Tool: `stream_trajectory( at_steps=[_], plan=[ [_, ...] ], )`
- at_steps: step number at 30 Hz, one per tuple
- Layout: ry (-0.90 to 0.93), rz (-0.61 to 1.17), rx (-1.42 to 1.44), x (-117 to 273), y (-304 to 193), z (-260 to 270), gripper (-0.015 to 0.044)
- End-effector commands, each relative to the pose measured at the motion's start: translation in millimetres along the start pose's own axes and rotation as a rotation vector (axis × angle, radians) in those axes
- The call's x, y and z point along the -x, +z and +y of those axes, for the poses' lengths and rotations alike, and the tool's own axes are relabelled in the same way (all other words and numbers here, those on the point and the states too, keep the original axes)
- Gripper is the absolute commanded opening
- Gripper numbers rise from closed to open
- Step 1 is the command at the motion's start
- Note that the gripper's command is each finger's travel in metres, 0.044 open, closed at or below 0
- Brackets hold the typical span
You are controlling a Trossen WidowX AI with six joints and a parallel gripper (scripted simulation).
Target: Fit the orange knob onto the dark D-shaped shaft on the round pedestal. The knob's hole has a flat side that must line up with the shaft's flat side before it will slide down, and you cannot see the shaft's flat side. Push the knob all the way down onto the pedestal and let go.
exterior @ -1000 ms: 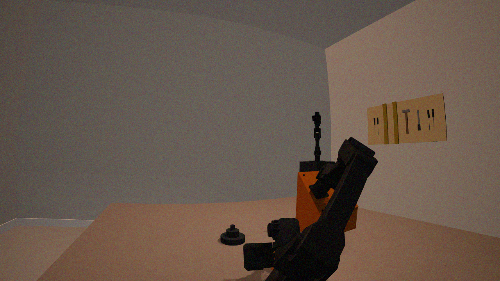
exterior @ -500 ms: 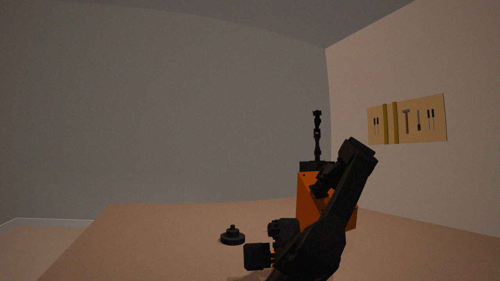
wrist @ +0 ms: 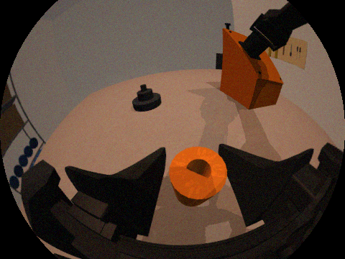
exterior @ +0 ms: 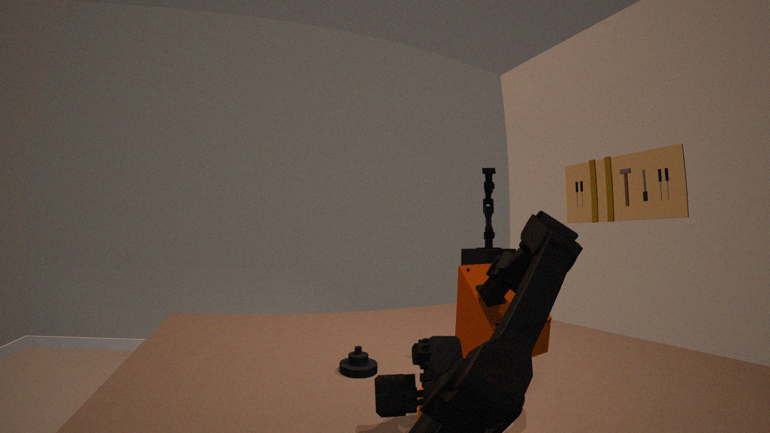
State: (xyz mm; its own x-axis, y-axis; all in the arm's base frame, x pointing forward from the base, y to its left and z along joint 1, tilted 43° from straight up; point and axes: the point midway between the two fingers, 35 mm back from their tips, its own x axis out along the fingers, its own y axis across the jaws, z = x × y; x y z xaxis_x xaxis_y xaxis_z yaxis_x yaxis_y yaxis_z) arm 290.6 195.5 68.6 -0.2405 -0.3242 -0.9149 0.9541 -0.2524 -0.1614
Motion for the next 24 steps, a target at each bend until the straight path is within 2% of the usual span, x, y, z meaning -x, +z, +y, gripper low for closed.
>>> stream_trajectory(
  at_steps=[1, 6, 12, 19, 24],
  plan=[
    [-0.001, -0.001, 0.001, 0, 0, 0, 0.0312],
    [-0.001, -0.001, 0.001, 0, 0, 0, 0.044],
    [0.001, 0.001, 0.001, 1, 2, 0, 0.044],
    [0.071, 0.06, 0.0, 32, 73, -2, 0.044],
    [0.073, 0.062, 0.0, 33, 75, -3, 0.044]
  ],
)
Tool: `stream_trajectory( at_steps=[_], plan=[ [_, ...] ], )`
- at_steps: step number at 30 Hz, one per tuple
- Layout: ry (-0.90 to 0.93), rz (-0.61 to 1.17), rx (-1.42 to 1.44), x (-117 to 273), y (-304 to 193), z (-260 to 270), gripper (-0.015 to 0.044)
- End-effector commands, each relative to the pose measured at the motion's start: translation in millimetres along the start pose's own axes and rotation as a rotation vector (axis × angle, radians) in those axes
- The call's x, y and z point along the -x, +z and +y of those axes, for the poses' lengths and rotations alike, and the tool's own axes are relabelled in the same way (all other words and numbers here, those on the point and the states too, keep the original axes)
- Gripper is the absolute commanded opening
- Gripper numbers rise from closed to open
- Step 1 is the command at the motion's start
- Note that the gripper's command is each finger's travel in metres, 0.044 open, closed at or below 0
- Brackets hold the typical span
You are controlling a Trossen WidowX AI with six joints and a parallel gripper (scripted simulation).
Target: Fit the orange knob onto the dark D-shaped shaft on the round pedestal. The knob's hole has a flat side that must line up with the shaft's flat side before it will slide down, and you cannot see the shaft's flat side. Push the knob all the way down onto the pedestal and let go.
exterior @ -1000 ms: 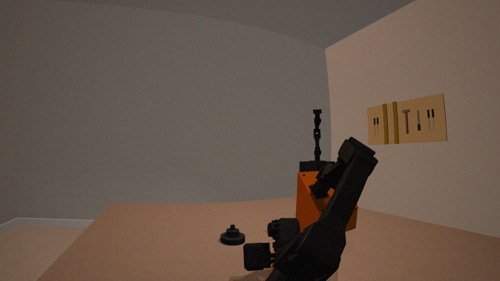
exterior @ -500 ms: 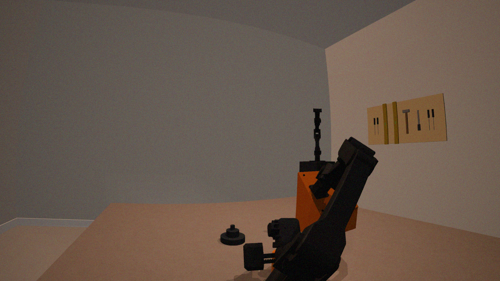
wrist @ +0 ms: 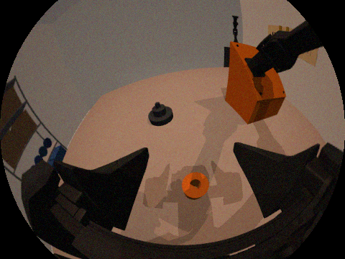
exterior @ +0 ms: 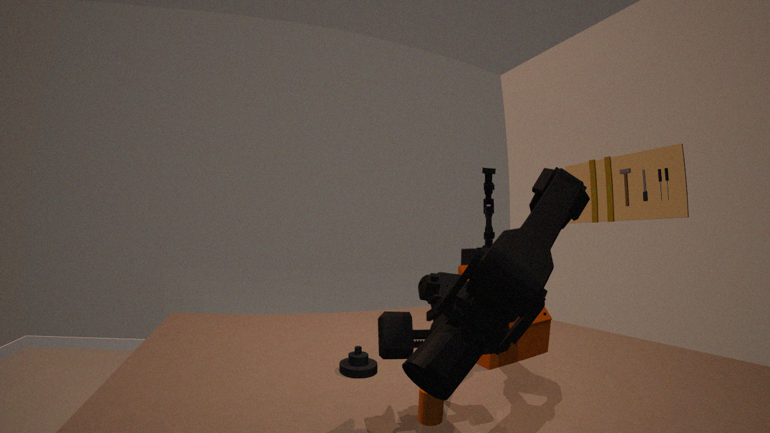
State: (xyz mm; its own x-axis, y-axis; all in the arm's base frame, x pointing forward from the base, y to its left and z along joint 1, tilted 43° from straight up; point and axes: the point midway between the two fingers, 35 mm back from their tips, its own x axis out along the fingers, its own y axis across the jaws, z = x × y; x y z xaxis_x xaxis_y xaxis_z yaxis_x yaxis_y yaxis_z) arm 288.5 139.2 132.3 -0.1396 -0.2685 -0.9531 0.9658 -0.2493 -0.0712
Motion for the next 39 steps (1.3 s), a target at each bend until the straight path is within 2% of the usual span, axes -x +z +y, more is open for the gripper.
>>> stream_trajectory(
  at_steps=[1, 4, 6, 12, 16, 18, 29, 39],
  plan=[
    [-0.015, -0.022, 0.025, -6, 0, -5, 0.044],
    [-0.021, -0.01, 0.023, -7, 0, -5, 0.044],
    [-0.06, 0.088, 0.009, -12, 1, -6, 0.044],
    [-0.145, 0.58, -0.03, -18, 3, -6, 0.044],
    [-0.12, 0.93, -0.048, -6, 12, -3, 0.044],
    [-0.098, 1.035, -0.047, 0, 17, -2, 0.044],
    [-0.062, 1.05, 0.01, -2, 19, 0, 0.044],
    [0.437, 0.998, 0.862, -1, 19, 1, 0.044]
  ],
)
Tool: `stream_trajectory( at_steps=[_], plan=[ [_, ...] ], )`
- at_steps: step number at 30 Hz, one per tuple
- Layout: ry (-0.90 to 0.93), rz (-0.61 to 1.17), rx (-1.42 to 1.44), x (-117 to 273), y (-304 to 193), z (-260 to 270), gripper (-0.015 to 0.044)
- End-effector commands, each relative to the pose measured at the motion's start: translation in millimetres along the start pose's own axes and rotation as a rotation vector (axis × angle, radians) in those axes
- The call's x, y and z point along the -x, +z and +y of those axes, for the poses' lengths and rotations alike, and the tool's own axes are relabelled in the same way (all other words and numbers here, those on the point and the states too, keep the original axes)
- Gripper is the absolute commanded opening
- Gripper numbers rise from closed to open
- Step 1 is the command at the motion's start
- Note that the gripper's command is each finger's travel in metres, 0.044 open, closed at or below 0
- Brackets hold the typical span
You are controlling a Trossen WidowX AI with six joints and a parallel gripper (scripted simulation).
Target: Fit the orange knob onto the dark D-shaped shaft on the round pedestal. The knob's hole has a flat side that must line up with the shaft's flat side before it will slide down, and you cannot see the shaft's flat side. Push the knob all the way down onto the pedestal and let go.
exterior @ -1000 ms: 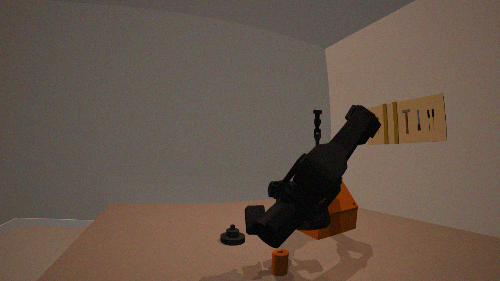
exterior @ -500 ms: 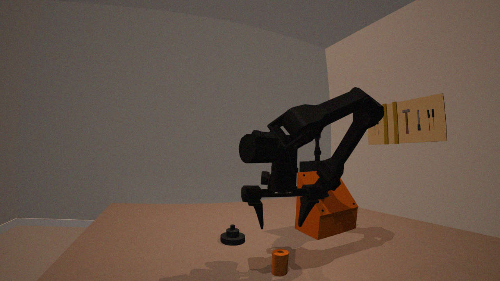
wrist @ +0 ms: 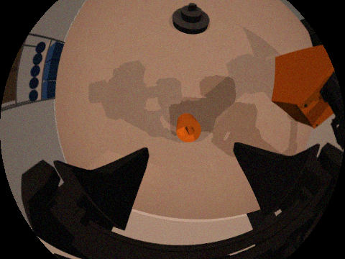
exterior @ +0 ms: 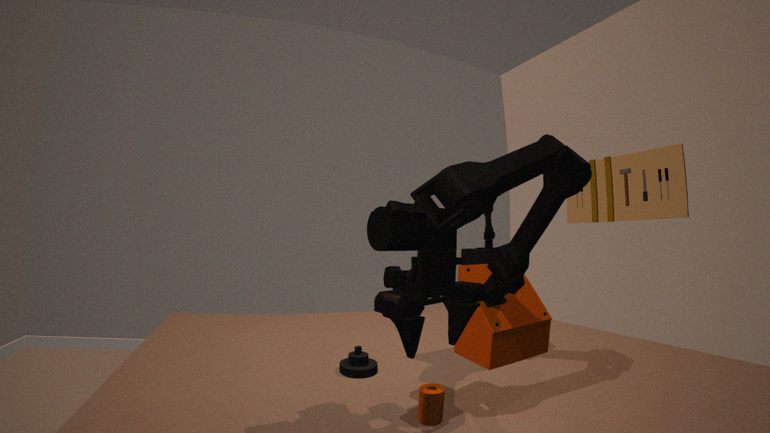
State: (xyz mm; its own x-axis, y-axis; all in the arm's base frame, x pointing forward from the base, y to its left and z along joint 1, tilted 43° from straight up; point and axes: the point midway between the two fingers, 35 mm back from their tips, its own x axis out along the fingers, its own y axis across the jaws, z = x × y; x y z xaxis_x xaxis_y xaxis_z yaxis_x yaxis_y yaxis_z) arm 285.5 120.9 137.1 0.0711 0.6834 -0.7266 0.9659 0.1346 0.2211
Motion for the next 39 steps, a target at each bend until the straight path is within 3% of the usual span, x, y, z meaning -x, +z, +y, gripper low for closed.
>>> stream_trajectory(
  at_steps=[1, 9, 26, 30, 39],
  plan=[
    [-0.002, 0.006, 0.533, 0, 0, -1, 0.044],
    [0.0, 0.007, 1.235, 0, -1, 0, 0.044],
    [0.001, 0.007, 1.25, -1, -2, -3, 0.044],
    [0.002, 0.008, 1.25, -33, -2, -3, 0.044],
    [0.003, 0.008, 1.25, -51, -3, -3, 0.044]
  ],
)
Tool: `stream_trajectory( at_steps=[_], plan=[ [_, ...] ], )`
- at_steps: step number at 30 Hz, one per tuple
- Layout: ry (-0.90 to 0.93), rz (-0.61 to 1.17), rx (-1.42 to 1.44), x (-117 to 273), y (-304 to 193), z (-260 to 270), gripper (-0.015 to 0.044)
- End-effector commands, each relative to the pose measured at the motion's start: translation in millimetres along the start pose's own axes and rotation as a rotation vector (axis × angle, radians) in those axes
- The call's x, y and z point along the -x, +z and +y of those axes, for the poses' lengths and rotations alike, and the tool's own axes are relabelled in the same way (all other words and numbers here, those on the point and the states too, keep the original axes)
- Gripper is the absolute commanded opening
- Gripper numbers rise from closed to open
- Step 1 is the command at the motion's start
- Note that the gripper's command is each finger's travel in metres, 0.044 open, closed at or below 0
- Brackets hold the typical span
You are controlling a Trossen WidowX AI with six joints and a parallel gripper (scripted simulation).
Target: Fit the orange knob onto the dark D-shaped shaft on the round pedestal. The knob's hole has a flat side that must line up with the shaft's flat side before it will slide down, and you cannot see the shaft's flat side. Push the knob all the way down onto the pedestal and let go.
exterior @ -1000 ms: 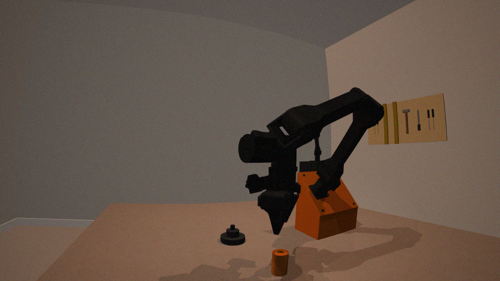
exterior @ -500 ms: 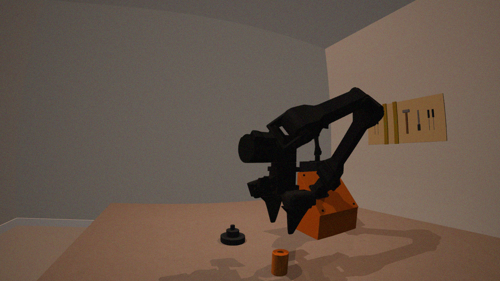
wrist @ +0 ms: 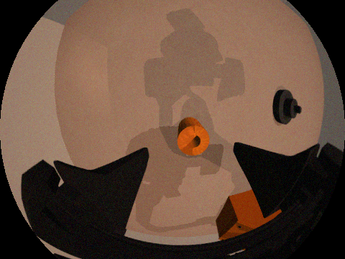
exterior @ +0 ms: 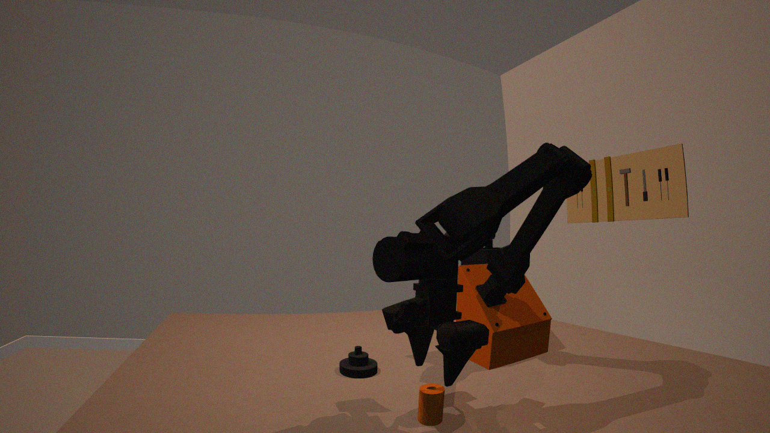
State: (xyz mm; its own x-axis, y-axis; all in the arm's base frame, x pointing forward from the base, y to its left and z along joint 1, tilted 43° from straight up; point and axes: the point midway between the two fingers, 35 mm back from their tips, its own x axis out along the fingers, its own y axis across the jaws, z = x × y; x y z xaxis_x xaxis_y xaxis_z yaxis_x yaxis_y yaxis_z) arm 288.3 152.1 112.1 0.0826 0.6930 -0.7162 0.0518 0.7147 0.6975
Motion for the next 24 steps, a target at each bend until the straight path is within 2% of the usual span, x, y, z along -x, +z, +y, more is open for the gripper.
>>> stream_trajectory(
  at_steps=[1, 24],
  plan=[
    [-0.008, 0.016, -0.015, -11, -4, -4, 0.044],
    [-0.014, 0.019, -0.009, -42, -2, -5, 0.044]
  ],
)
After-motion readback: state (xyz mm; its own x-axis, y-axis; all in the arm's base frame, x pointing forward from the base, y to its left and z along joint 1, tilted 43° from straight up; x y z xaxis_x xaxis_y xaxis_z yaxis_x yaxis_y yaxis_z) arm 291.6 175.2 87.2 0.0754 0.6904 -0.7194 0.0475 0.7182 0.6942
